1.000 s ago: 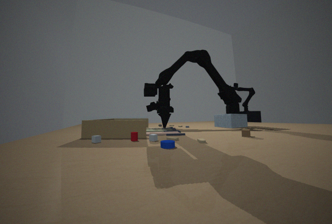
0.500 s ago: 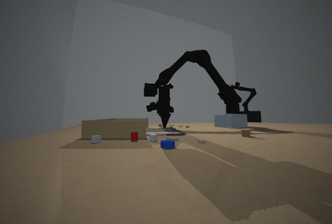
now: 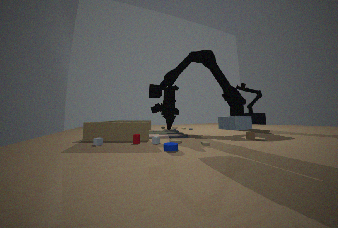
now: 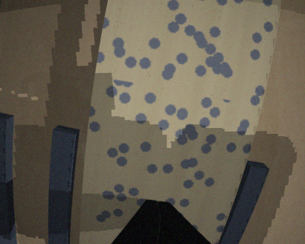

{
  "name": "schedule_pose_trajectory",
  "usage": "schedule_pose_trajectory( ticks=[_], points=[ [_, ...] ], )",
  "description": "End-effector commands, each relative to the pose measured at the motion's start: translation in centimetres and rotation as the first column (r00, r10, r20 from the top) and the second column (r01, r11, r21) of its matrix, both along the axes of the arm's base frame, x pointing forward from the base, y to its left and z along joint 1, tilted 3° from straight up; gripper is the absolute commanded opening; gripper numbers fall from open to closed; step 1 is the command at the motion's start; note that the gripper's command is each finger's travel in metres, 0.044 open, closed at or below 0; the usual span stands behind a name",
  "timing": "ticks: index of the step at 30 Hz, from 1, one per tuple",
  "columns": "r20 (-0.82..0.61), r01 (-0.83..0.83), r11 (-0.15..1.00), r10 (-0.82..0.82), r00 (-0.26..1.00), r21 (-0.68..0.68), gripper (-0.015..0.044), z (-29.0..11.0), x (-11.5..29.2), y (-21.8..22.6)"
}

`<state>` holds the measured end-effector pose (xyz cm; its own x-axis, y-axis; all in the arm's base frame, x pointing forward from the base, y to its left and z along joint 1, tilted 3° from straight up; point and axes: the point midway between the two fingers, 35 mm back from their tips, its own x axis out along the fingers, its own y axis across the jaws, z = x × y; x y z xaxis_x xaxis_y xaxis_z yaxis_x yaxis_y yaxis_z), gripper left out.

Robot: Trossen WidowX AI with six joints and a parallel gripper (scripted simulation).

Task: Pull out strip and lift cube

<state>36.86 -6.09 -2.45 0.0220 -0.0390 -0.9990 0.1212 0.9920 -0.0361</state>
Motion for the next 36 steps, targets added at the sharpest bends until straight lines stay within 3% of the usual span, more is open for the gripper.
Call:
schedule_pose_trajectory(
  ticks=[1, 36],
  points=[
    [-0.016, 0.001, 1.000, -0.001, 1.000, -0.002, 0.0000, -0.3, -1.0, 0.1],
    [-0.021, 0.001, 1.000, -0.001, 1.000, -0.001, 0.0000, -0.7, -6.4, 0.9]
  ],
)
